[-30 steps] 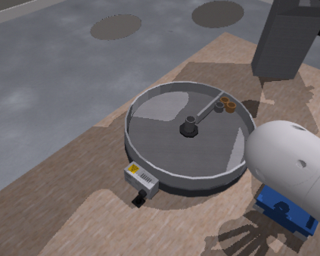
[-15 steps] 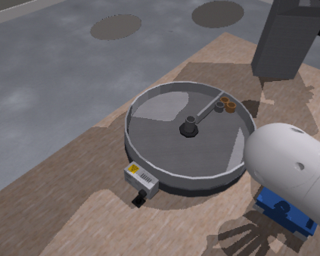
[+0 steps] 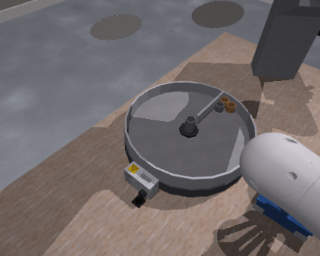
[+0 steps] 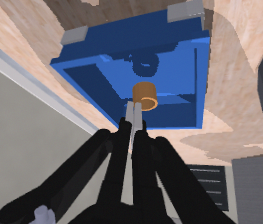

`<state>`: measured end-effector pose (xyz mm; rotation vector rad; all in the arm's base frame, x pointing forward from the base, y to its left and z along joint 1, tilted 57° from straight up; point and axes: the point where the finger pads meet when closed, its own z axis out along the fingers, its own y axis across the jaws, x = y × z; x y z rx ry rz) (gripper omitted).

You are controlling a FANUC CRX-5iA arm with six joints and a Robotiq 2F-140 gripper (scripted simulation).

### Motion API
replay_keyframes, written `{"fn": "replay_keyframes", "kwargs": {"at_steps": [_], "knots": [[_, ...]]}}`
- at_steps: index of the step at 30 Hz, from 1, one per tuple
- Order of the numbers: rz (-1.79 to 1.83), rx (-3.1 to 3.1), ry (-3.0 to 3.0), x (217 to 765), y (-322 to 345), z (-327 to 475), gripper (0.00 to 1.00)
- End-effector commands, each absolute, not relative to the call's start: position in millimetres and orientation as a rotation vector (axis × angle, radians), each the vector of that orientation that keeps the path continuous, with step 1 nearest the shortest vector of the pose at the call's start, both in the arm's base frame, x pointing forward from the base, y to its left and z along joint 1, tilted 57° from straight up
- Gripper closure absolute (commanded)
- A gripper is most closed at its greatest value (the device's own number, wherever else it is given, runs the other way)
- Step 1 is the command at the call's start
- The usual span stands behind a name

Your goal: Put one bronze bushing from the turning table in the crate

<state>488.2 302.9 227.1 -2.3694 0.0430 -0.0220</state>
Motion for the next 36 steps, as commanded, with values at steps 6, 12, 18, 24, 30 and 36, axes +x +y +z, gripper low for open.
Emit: {"fn": "replay_keyframes", "kwargs": {"at_steps": [6, 12, 18, 24, 30, 36], "knots": [[-0.022, -2.369, 0.043, 493.3, 306.6, 223.2, 1.00], [-0.022, -2.369, 0.043, 495.9, 308.7, 221.0, 1.00], [-0.022, -2.369, 0.043, 496.3, 309.0, 220.7, 1.00], [-0.022, -2.369, 0.043, 496.3, 309.0, 220.7, 1.00], [-0.022, -2.369, 0.043, 496.3, 309.0, 220.7, 1.00], [-0.022, -2.369, 0.043, 496.3, 309.0, 220.7, 1.00]]}}
